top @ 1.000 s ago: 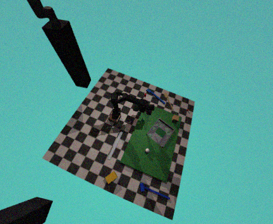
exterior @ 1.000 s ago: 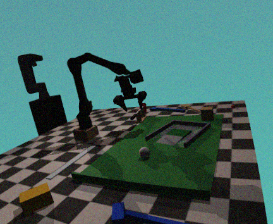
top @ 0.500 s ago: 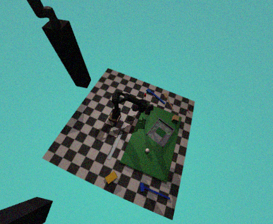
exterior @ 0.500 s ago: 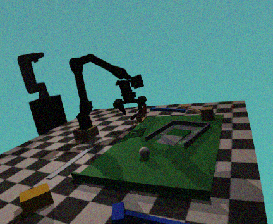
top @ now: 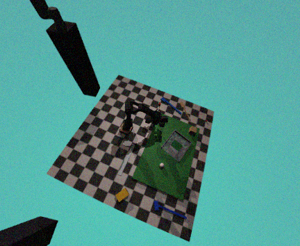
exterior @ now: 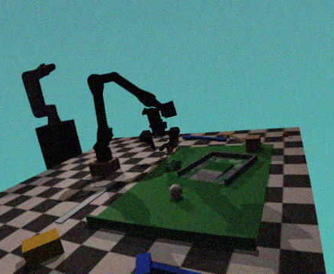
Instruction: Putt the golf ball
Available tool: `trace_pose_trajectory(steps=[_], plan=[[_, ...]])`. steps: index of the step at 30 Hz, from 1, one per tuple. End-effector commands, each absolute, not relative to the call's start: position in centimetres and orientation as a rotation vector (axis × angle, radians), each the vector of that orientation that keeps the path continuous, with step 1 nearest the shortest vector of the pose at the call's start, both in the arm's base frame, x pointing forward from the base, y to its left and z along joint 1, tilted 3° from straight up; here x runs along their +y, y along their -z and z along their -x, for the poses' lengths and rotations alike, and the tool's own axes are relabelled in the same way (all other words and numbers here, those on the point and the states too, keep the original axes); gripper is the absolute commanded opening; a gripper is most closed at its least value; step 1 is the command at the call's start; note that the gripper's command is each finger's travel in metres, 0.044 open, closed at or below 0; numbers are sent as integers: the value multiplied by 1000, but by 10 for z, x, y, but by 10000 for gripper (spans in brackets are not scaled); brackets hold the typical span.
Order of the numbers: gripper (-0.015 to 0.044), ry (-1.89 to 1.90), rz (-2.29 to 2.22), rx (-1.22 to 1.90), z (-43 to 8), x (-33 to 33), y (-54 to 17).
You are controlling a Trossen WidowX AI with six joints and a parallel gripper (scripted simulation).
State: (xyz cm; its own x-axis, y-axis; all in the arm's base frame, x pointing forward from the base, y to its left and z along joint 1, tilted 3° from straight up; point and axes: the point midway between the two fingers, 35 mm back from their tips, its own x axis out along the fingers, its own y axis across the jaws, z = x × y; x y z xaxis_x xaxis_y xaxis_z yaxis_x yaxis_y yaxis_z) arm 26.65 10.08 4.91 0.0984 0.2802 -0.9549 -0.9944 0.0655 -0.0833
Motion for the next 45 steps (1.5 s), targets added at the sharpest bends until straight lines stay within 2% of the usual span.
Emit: trace_pose_trajectory(steps=[1,14,30,33,45], plan=[[440,-1225,999,966,-266,100,-41],[440,-1225,999,966,-267,101,-26],[20,-1228,1000,960,-267,101,-29],[0,-1228,1000,960,-267,101,-29],[0,-1228,1000,960,-269,101,-68]])
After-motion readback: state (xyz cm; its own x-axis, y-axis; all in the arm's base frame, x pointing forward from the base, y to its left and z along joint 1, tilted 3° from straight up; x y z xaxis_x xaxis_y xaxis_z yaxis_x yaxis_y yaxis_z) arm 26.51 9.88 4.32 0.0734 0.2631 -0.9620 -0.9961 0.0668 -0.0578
